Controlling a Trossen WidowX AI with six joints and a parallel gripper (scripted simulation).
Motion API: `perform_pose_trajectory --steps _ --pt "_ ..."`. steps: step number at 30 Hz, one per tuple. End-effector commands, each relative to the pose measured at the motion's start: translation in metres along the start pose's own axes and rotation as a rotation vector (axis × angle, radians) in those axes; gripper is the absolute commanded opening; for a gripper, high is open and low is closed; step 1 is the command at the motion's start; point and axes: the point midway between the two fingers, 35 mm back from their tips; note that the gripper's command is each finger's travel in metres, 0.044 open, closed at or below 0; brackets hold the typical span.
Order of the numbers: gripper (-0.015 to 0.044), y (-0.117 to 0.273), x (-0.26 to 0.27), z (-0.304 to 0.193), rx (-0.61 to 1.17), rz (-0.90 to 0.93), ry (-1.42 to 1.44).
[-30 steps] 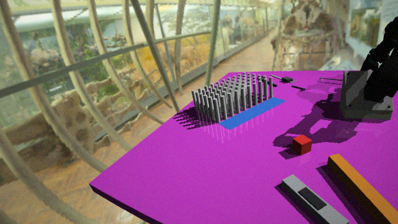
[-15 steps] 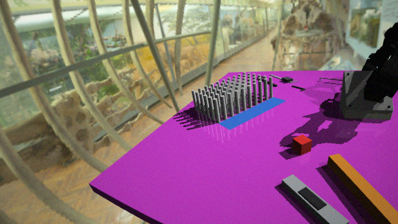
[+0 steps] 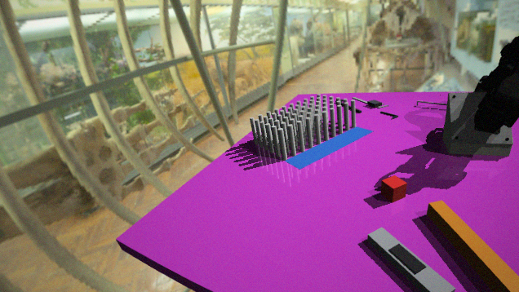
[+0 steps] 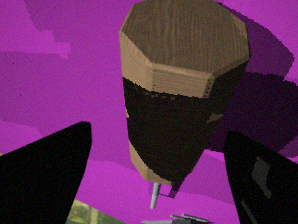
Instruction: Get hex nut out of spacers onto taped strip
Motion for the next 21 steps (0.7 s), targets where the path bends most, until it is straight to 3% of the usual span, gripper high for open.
perform_pose_trajectory --steps 1,7,10,18,21 --pt "0.028 -0.0063 -0.0045 0.0042 -0.002 -0.007 -0.001" --pt "0.028 -0.0123 -0.0071 0.0075 -0.002 -0.007 -0.001" --pt "0.0201 -0.0123 -0.0071 0.0075 -0.002 -0.007 -0.001" --pt "0.0148 -0.0123 -0.0071 0.0075 -0.002 -0.007 -0.001" --pt "0.0069 -0.0032 -0.0011 0.0034 -0.001 -0.006 -0.001"
Point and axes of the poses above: the point midway between the two fingers, 35 mm back from their tips, its own y axis back along the fingers, its own x axis across the jaws, z = x × y, and after that the axes turned 15 degrees about y, right-handed
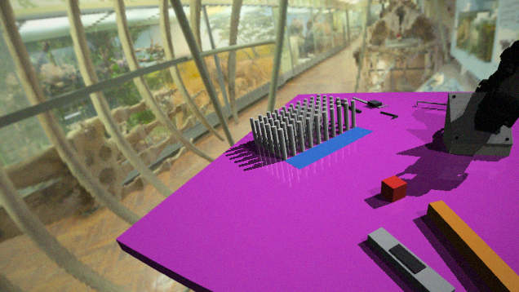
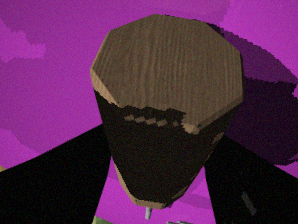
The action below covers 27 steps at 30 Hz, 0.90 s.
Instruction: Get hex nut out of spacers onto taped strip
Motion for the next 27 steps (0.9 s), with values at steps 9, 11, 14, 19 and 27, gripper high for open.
perform_pose_trajectory --steps 9,11,14,19,27 --pt "0.0 0.066 0.033 -0.035 -0.003 0.008 0.003" --pt "0.0 0.078 0.037 -0.043 -0.004 0.009 0.003" --pt "0.0 0.098 0.042 -0.055 -0.006 0.011 0.003" --pt "0.0 0.126 0.046 -0.077 0.001 0.007 0.003" --pt "0.0 0.14 0.047 -0.092 -0.001 0.008 0.054"
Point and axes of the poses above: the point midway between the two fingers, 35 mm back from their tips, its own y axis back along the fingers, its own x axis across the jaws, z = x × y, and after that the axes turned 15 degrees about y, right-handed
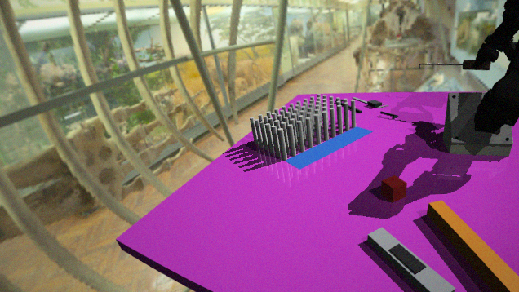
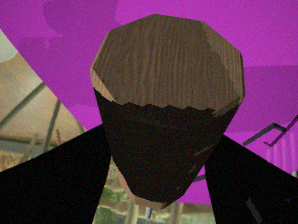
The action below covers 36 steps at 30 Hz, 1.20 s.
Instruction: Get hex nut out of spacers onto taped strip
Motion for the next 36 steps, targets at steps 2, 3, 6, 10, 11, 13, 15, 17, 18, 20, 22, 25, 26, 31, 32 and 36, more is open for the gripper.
perform_pose_trajectory --steps 2,3,6,10,11,13,15,17,18,20,22,25,26,31,32,36 --pt "0.0 0.003 -0.002 -0.013 -0.002 0.0 0.1" --pt "0.0 0.004 -0.002 -0.017 -0.005 0.001 0.133" --pt "0.0 0.008 -0.004 -0.027 -0.016 0.006 0.234" --pt "0.0 0.011 -0.006 -0.041 -0.03 0.01 0.369" --pt "0.0 0.012 -0.007 -0.045 -0.034 0.011 0.403" --pt "0.0 0.014 -0.009 -0.052 -0.041 0.012 0.47" --pt "0.0 0.015 -0.01 -0.059 -0.048 0.013 0.538" --pt "0.0 0.017 -0.012 -0.066 -0.055 0.014 0.606" --pt "0.0 0.018 -0.013 -0.07 -0.059 0.014 0.639" --pt "0.0 0.019 -0.015 -0.077 -0.066 0.014 0.707" --pt "0.0 0.02 -0.018 -0.084 -0.073 0.014 0.775" --pt "0.0 0.022 -0.021 -0.095 -0.083 0.013 0.877" --pt "0.0 0.023 -0.023 -0.098 -0.087 0.012 0.911" --pt "0.0 0.025 -0.03 -0.115 -0.104 0.008 1.081" --pt "0.0 0.026 -0.031 -0.119 -0.107 0.007 1.115" --pt "0.0 0.027 -0.038 -0.132 -0.12 0.003 1.251"
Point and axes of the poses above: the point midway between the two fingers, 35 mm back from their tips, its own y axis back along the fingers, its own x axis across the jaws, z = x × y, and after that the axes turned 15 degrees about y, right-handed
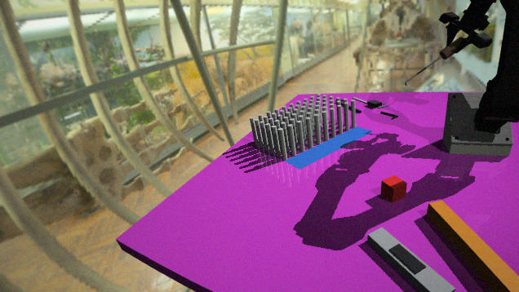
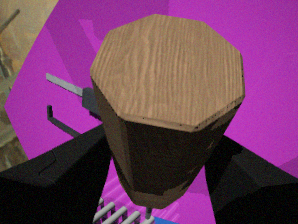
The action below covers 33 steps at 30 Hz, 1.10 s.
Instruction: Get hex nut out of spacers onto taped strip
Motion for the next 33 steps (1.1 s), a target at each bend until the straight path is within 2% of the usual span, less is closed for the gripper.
perform_pose_trajectory --steps 1,33 --pt "0.0 0.002 0.009 -0.01 -0.006 0.004 0.116" --pt "0.0 0.018 0.069 -0.113 -0.06 -0.041 1.216"
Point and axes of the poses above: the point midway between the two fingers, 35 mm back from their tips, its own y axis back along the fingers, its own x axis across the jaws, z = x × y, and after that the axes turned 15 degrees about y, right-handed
